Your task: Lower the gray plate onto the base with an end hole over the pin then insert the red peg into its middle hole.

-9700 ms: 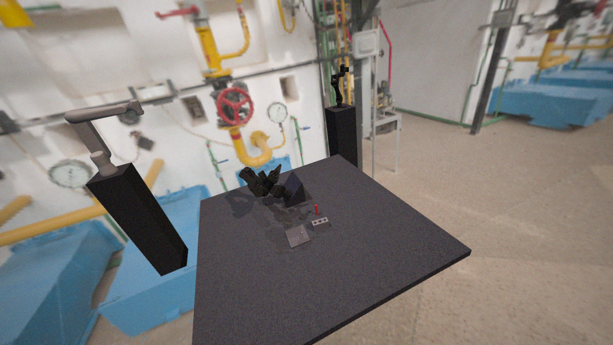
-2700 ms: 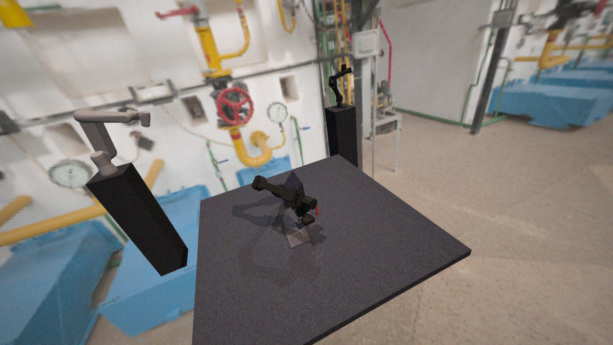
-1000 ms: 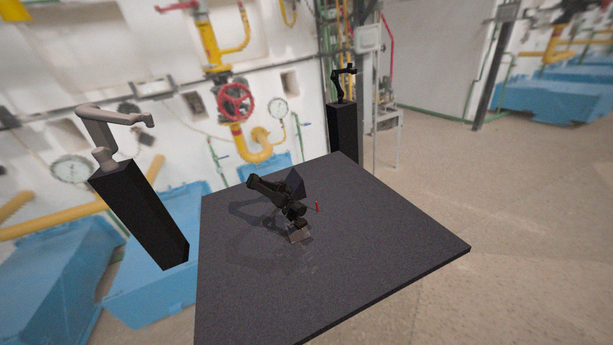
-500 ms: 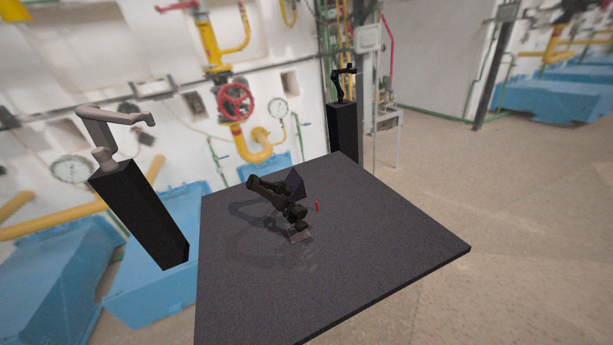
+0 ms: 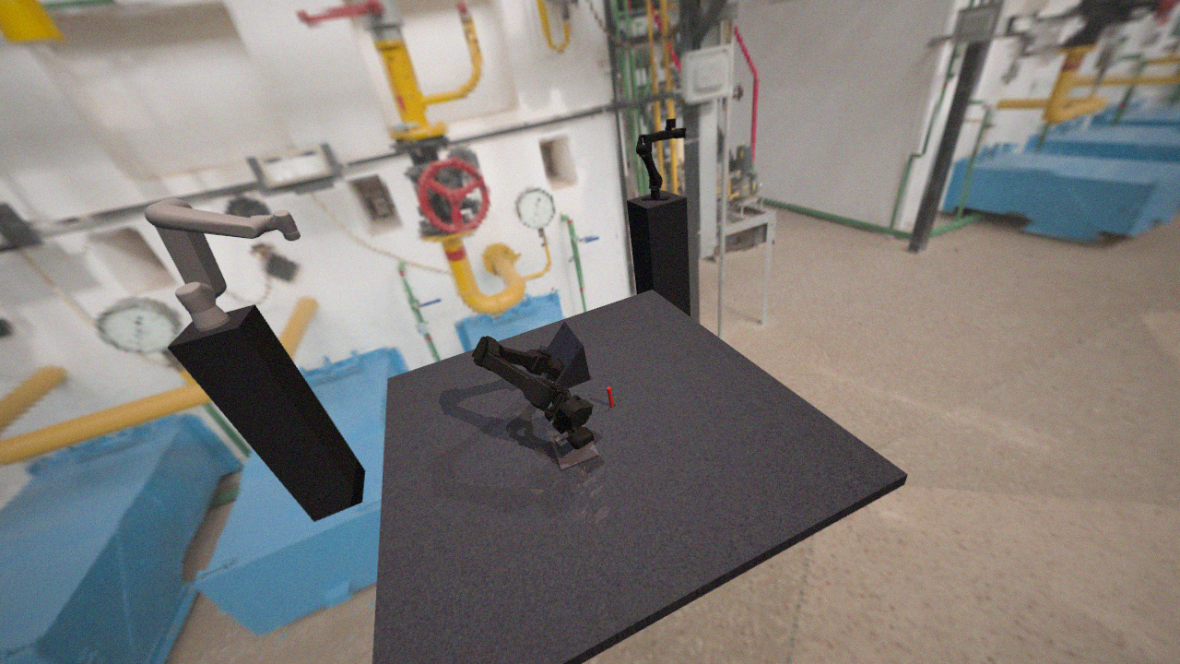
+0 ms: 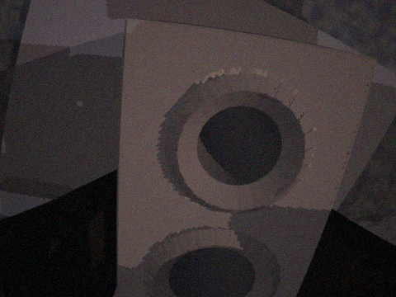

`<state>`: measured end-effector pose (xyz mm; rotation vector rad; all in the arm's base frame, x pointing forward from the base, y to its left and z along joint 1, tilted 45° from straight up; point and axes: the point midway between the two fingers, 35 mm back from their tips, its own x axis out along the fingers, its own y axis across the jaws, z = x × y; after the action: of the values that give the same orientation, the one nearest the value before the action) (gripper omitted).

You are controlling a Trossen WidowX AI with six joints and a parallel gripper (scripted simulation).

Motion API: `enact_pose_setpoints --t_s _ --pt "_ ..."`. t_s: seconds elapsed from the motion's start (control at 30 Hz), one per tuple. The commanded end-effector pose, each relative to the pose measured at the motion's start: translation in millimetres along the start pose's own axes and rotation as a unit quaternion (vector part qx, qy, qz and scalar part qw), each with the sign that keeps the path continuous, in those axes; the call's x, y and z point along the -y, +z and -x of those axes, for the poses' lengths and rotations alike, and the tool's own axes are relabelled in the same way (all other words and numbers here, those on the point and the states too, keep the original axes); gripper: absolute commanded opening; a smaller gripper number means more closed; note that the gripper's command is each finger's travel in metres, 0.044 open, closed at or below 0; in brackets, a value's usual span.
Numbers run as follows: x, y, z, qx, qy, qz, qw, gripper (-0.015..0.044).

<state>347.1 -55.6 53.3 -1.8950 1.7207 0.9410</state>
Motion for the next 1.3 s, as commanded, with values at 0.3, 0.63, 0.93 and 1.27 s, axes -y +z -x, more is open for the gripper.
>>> enact_pose_setpoints --t_s 0.3,0.63,0.93,1.27 --pt "0.1 -0.1 0.7 0.000 0.000 -0.001 1.000 0.0315" --pt "0.1 -0.1 0.7 0.000 0.000 -0.001 1.000 0.0440" --pt "6.3 1.3 50.9 0.003 -0.002 0.001 1.000 0.0440" --pt "4.1 1.2 117.3 0.000 -0.001 0.003 1.000 0.0440"
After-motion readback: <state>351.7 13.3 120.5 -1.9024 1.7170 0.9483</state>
